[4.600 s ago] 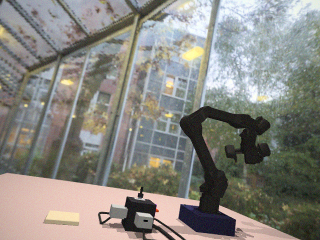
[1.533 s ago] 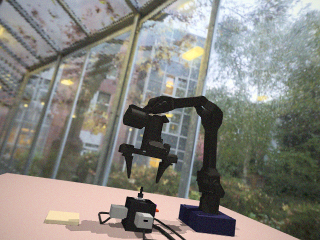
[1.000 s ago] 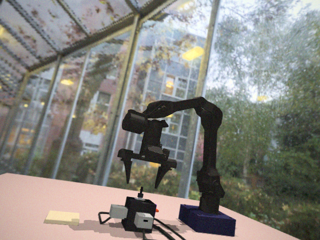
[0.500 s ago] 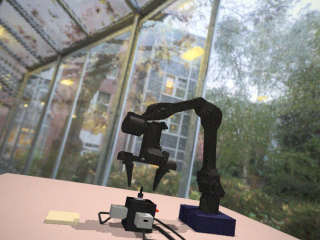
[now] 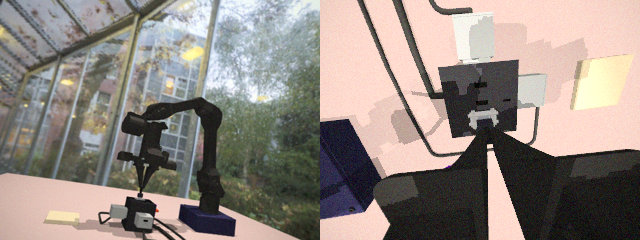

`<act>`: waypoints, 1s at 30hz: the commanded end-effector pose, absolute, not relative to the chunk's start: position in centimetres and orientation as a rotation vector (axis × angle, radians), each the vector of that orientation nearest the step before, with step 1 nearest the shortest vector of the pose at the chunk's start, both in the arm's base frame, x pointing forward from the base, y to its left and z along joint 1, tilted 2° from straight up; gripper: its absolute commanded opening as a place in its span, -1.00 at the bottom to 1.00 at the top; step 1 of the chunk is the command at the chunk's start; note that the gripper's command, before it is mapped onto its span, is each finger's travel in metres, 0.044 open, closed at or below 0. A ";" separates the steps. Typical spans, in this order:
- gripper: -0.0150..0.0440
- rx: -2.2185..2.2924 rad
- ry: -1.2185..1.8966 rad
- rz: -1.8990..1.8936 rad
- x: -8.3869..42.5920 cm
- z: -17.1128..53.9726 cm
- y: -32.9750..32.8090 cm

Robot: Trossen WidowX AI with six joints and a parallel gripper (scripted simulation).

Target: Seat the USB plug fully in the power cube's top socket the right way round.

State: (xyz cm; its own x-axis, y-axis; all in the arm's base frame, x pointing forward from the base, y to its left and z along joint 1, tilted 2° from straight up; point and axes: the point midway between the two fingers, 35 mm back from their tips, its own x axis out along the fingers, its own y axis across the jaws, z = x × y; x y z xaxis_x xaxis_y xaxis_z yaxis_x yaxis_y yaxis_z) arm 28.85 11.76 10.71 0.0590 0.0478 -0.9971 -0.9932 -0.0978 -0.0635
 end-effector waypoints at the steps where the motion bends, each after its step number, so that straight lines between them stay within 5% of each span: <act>1: -0.49 -1.277 1.082 1.256 28.9 10.7 11.8; 30: -0.49 -1.276 1.082 1.257 28.8 11.6 11.7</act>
State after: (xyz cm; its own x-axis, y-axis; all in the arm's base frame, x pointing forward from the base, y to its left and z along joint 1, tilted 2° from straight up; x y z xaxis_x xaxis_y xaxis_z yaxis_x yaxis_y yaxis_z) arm 28.72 11.71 11.29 0.0542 0.0460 -0.9975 -0.9935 -0.0977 -0.0585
